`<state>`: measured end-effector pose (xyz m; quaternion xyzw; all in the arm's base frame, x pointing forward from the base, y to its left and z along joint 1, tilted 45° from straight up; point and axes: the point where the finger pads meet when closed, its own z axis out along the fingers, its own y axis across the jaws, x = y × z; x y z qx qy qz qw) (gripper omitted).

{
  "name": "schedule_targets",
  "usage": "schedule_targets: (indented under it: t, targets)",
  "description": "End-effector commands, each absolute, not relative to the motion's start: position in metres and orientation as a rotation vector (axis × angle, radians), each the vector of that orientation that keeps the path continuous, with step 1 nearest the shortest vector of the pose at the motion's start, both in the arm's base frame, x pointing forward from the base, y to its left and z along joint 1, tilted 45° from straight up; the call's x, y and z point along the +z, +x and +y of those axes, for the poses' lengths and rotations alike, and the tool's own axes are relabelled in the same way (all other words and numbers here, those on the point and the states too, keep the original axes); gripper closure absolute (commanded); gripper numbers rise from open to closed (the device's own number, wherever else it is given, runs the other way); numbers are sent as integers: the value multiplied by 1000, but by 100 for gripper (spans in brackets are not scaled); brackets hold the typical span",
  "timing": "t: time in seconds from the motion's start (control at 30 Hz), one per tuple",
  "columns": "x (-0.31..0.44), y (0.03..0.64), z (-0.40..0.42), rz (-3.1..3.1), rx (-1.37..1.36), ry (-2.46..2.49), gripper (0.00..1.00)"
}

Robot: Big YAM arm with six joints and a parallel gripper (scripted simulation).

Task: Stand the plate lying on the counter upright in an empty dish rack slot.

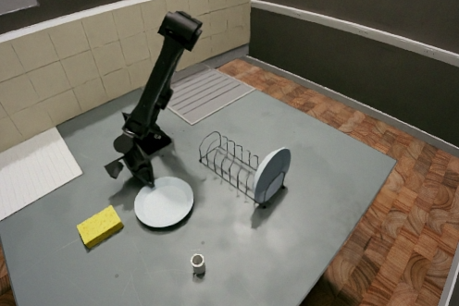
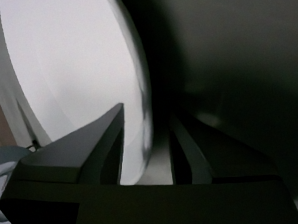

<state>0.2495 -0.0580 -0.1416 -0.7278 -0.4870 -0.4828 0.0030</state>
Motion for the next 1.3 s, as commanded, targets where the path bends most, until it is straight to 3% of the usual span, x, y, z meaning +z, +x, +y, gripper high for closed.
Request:
schedule_targets:
  t: [0.0,0.93,0.97,1.27]
  targets:
    - [-145,252,-57,-1535,-1513,-2279,74]
    - [-145,252,-57,-1535,-1513,-2279,74]
    - [-145,252,-57,-1535,-1513,-2279,100]
    - [-145,251,-57,-1536,-1513,-2276,100]
